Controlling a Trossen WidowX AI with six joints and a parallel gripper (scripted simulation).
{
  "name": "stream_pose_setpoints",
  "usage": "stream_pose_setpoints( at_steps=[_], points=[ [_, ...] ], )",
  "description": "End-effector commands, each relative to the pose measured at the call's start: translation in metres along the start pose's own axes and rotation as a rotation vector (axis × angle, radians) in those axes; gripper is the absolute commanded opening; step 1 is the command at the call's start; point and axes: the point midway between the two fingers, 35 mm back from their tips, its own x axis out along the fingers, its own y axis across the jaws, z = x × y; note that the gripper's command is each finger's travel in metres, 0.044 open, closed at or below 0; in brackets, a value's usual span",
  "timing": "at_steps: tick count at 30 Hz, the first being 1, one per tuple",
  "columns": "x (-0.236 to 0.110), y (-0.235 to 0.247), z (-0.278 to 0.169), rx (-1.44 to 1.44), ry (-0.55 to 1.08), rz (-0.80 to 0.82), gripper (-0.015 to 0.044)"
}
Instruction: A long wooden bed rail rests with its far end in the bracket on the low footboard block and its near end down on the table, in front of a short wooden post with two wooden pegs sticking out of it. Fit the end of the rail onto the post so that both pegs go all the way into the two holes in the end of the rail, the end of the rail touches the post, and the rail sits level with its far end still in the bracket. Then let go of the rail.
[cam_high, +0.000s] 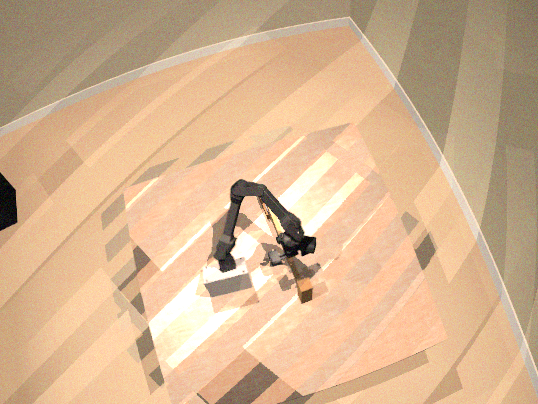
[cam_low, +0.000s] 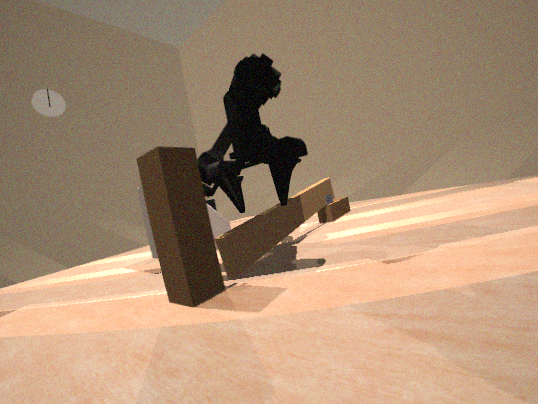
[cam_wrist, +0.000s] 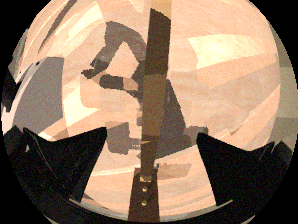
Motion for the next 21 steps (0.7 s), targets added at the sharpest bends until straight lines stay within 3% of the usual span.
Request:
stream_pose_setpoints(
  at_steps=[1, 21],
  points=[
    [0.008, 0.001, 0.002, 0.005, -0.008, 0.005, 0.0440],
    [0.040, 0.001, 0.003, 0.004, -0.010, 0.004, 0.0440]
  ],
)
